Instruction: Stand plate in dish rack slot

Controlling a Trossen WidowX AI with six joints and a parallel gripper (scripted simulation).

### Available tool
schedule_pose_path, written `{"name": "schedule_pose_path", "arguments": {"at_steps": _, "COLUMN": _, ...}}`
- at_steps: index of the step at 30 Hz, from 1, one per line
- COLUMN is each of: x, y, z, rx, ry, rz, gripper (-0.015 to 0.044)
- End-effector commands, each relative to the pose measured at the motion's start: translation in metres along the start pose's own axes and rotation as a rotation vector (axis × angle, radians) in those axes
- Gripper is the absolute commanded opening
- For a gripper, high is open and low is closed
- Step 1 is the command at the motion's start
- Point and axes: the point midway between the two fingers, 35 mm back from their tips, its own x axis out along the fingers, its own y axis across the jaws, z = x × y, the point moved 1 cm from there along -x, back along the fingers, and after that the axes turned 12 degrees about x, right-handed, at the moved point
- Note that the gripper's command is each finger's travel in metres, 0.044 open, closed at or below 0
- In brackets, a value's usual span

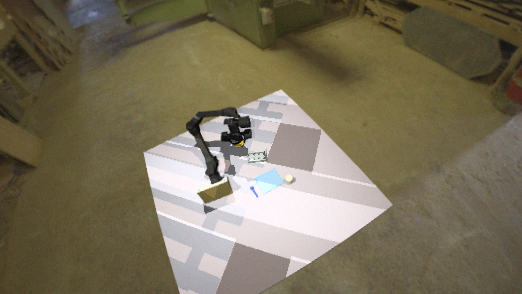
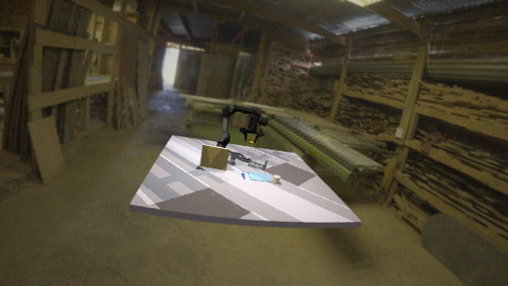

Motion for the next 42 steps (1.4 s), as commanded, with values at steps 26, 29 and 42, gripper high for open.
{"name": "schedule_pose_path", "arguments": {"at_steps": 26, "x": 0.062, "y": 0.010, "z": 0.045, "rx": -0.303, "ry": -0.531, "rz": 0.082, "gripper": 0.0000}}
{"name": "schedule_pose_path", "arguments": {"at_steps": 29, "x": 0.068, "y": 0.012, "z": 0.049, "rx": -0.348, "ry": -0.590, "rz": 0.107, "gripper": 0.0000}}
{"name": "schedule_pose_path", "arguments": {"at_steps": 42, "x": 0.088, "y": 0.025, "z": 0.058, "rx": -0.546, "ry": -0.810, "rz": 0.250, "gripper": 0.0000}}
